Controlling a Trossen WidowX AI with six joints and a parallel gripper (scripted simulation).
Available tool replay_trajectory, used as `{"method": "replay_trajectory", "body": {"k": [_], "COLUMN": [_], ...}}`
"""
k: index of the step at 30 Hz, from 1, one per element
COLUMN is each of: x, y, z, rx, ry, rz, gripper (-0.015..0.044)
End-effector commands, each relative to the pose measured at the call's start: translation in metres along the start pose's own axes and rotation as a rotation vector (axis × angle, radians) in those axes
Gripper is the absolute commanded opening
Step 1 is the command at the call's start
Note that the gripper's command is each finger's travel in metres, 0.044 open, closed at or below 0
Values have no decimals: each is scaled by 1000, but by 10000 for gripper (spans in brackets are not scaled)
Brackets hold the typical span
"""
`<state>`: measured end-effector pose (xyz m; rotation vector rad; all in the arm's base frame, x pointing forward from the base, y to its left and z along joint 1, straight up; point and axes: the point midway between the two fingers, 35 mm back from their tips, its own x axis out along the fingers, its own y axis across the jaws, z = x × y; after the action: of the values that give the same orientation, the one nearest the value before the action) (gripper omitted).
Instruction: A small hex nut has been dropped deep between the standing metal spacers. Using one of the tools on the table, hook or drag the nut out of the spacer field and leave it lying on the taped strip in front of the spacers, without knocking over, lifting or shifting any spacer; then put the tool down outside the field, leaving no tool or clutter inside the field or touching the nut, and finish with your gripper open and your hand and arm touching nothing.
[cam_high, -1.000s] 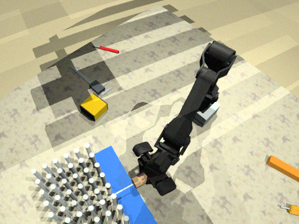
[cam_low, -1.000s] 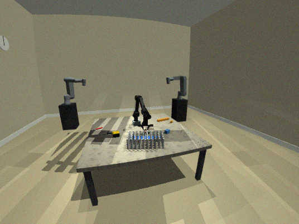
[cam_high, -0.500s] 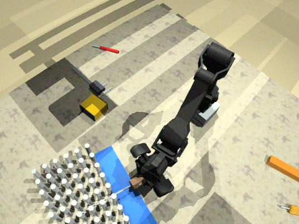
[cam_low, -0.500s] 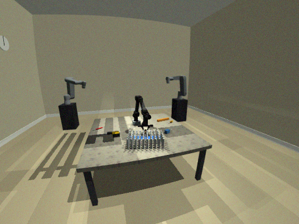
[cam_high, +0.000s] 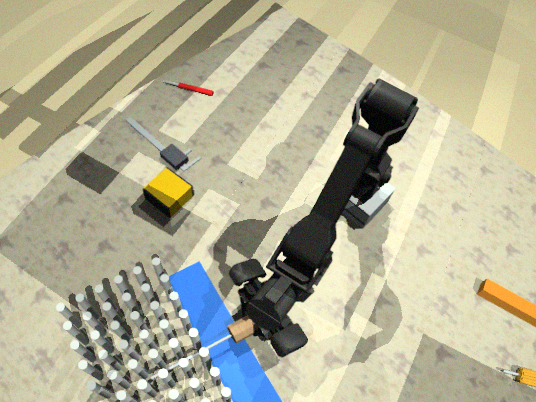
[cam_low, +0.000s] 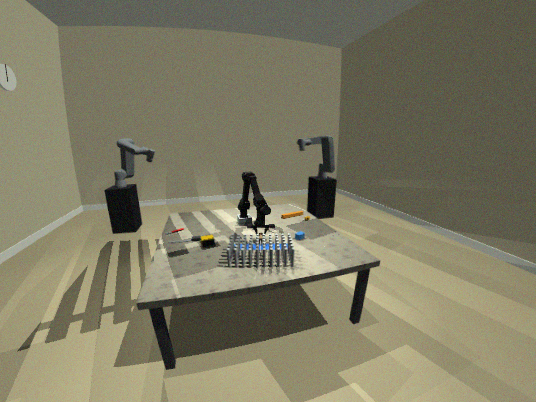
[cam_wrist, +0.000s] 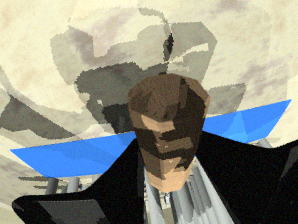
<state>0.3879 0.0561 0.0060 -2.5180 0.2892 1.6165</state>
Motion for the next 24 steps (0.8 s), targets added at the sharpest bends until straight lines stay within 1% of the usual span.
{"method": "replay_trajectory", "body": {"k": [1, 24], "x": [0, 7], "y": [-2, -2], "z": [-6, -10], "rx": [-4, -4], "ry": [8, 9], "rz": [-8, -8], "gripper": [0, 0]}}
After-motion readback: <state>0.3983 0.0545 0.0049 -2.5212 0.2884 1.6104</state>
